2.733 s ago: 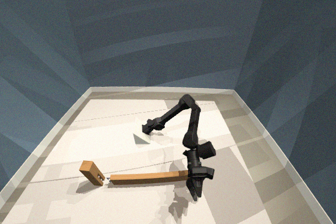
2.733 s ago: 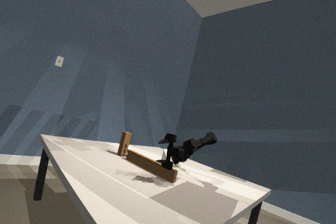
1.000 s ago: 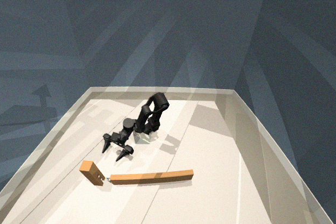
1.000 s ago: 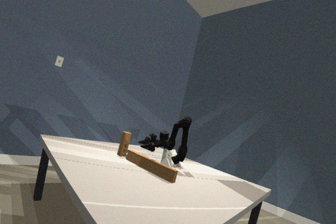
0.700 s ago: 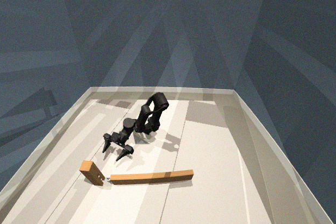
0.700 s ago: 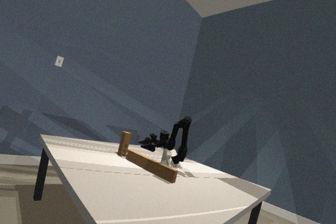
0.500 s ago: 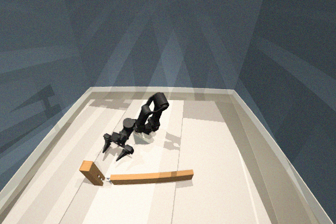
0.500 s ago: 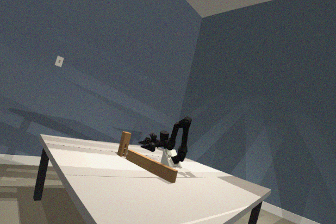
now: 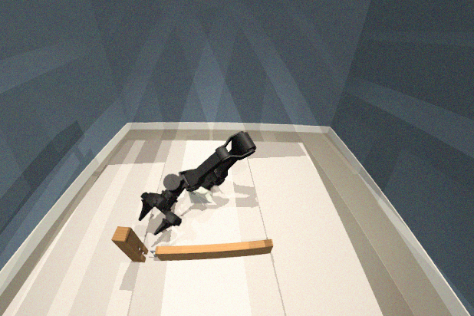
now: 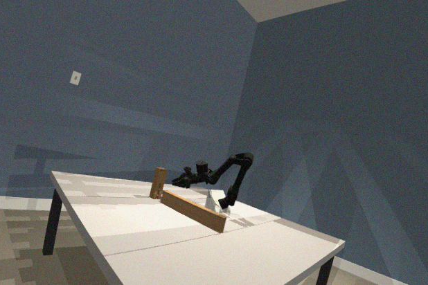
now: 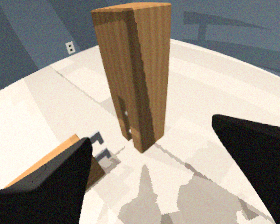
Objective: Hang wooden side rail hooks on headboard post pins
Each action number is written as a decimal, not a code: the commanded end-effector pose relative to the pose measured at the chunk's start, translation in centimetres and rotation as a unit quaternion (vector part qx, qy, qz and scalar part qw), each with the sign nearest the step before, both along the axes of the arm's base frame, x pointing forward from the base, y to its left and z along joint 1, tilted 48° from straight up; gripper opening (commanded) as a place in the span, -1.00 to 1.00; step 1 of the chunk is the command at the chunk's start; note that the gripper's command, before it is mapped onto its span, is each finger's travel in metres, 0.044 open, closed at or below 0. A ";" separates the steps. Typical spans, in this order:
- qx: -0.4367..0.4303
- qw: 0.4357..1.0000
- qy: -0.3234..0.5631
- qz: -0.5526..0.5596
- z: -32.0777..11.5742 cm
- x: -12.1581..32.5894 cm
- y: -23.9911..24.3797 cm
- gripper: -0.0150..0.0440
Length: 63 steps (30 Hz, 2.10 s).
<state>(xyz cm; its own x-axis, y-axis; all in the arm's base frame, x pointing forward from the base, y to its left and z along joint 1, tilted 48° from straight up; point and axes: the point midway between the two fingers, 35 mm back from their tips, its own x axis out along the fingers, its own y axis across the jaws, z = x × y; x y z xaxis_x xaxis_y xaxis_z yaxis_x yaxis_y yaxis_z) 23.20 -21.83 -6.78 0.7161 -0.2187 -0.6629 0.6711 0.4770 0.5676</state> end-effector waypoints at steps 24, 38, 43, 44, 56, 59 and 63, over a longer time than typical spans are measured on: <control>0.083 0.984 0.154 -0.045 6.0 2.7 0.0 1.00; 0.083 0.984 0.154 -0.045 6.0 2.7 0.0 1.00; 0.056 0.981 0.183 0.039 5.9 3.3 0.1 1.00; 0.045 0.977 0.193 0.074 5.9 3.5 0.1 1.00; -0.069 0.852 0.211 0.474 6.7 5.9 0.8 1.00; -0.096 0.801 0.188 0.561 7.2 6.4 1.1 1.00; -0.133 0.723 0.142 0.663 7.9 7.0 1.5 1.00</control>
